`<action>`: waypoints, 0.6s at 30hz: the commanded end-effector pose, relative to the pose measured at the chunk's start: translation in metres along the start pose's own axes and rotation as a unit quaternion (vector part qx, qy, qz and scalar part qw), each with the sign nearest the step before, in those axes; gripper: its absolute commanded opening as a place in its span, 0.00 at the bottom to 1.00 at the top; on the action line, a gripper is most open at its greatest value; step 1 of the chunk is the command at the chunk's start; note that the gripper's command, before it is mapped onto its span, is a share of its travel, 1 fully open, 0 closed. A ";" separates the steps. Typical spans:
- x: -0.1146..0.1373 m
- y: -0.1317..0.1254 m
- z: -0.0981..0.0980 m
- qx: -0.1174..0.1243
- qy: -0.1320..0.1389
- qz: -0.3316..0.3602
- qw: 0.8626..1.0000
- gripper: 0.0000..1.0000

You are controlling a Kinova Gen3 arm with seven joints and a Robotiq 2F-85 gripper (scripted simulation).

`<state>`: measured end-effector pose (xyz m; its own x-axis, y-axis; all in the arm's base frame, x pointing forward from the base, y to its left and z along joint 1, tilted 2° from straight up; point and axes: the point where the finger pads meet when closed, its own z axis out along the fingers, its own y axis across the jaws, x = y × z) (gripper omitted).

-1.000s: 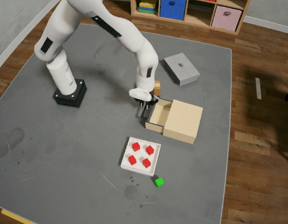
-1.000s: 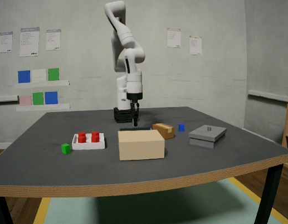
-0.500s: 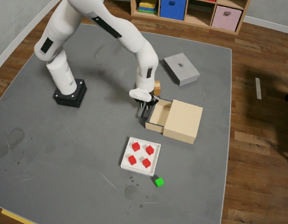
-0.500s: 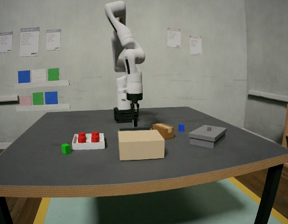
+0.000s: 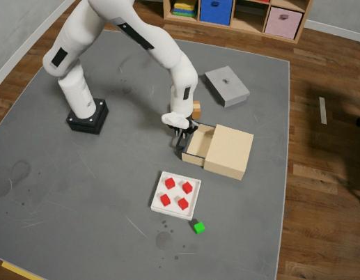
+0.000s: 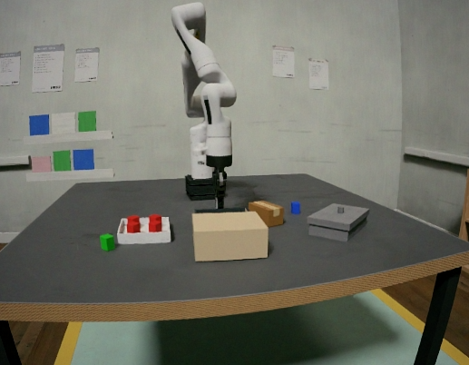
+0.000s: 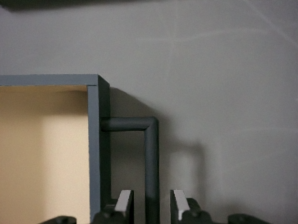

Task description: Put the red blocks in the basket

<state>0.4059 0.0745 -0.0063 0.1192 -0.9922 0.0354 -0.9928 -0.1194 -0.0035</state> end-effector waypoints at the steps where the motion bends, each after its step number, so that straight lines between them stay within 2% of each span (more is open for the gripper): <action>1: 0.000 -0.001 0.002 0.001 0.000 0.000 1.000 0.30; 18: 0.000 -0.001 0.014 0.001 0.000 0.000 1.000 0.30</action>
<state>0.4060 0.0741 -0.0192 0.1192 -0.9922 0.0354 -0.9928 -0.1194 -0.0036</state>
